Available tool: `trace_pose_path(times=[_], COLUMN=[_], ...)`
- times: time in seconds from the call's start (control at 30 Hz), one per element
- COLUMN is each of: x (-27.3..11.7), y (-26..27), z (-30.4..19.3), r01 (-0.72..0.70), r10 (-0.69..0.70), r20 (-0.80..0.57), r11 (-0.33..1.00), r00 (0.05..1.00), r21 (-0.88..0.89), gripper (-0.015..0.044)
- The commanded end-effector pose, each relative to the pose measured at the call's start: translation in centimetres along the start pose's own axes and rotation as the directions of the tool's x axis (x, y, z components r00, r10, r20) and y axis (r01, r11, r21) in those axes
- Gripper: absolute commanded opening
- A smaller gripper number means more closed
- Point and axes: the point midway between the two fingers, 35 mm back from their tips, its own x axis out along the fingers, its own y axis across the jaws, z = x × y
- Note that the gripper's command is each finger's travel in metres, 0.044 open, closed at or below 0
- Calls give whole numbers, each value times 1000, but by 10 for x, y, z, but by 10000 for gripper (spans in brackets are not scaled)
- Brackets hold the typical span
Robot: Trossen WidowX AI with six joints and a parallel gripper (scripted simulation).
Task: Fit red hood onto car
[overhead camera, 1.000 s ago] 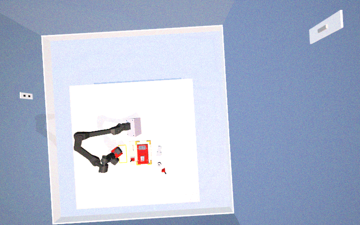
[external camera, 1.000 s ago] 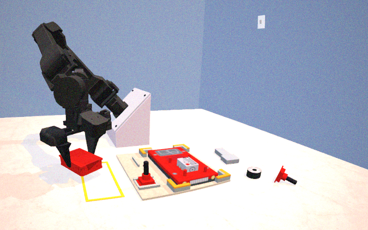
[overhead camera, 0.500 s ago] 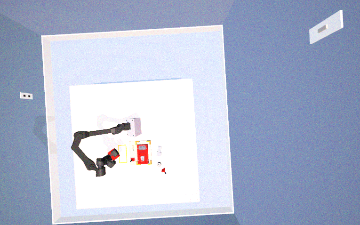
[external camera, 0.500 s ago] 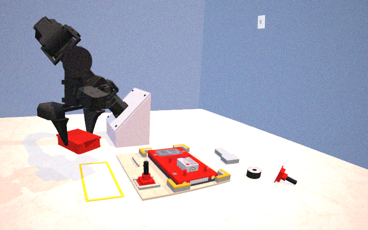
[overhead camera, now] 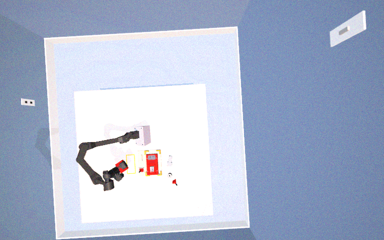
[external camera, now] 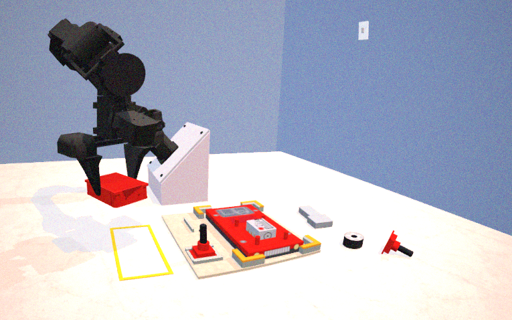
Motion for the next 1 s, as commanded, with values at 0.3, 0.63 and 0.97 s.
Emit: trace_pose_path(times=[0.3, 0.63, 0.97], x=[-5, -8, -9], y=[27, 54, 89], z=[56, 94, 129], r01=[-18, -25, -26], r10=[16, 21, 21], r20=[17, 20, 18], r11=[990, 970, 940], r00=[1000, 1000, 1000], r21=[137, 241, 339], gripper=[0, 0, 0])
